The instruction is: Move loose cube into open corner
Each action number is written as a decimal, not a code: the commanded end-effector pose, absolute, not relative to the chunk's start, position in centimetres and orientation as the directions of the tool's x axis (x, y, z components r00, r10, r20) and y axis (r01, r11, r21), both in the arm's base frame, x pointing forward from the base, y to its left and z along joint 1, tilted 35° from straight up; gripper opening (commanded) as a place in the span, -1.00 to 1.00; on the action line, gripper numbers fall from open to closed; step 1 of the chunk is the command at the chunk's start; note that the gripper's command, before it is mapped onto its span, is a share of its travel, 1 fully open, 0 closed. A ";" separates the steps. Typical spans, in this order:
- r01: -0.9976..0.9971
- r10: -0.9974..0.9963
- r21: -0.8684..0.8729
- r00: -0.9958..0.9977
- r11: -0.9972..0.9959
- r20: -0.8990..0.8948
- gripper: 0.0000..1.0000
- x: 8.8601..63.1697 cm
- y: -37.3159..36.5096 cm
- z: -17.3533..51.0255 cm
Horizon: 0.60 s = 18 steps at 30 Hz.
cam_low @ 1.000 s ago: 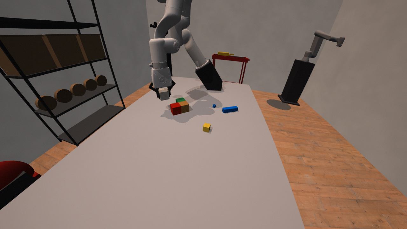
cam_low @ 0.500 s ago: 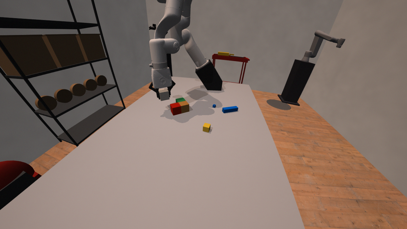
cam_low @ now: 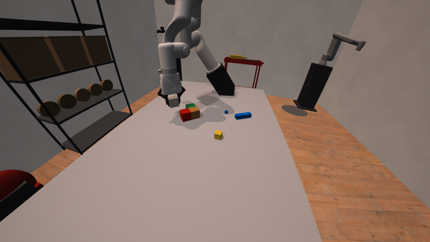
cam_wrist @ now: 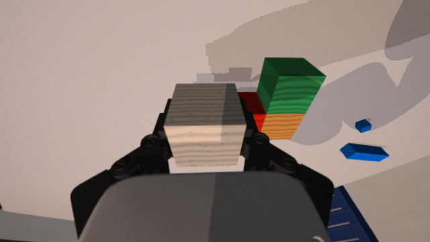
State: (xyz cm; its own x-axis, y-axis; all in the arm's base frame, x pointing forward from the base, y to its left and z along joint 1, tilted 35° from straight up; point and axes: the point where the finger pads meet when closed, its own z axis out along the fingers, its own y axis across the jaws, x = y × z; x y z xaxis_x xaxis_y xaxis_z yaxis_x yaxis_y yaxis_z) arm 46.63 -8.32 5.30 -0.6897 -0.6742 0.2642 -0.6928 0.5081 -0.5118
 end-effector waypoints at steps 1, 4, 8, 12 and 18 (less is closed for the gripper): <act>-0.693 -0.676 -0.513 -0.689 0.507 0.262 -1.00 46.8 -8.4 5.1; -0.693 -0.676 -0.513 -0.689 0.507 0.262 -1.00 46.8 -8.5 5.0; -0.693 -0.676 -0.513 -0.689 0.507 0.262 -1.00 46.9 -8.7 4.6; -0.693 -0.676 -0.513 -0.689 0.507 0.262 -1.00 47.1 -9.0 4.2; -0.693 -0.676 -0.513 -0.689 0.507 0.262 -1.00 47.3 -9.5 3.4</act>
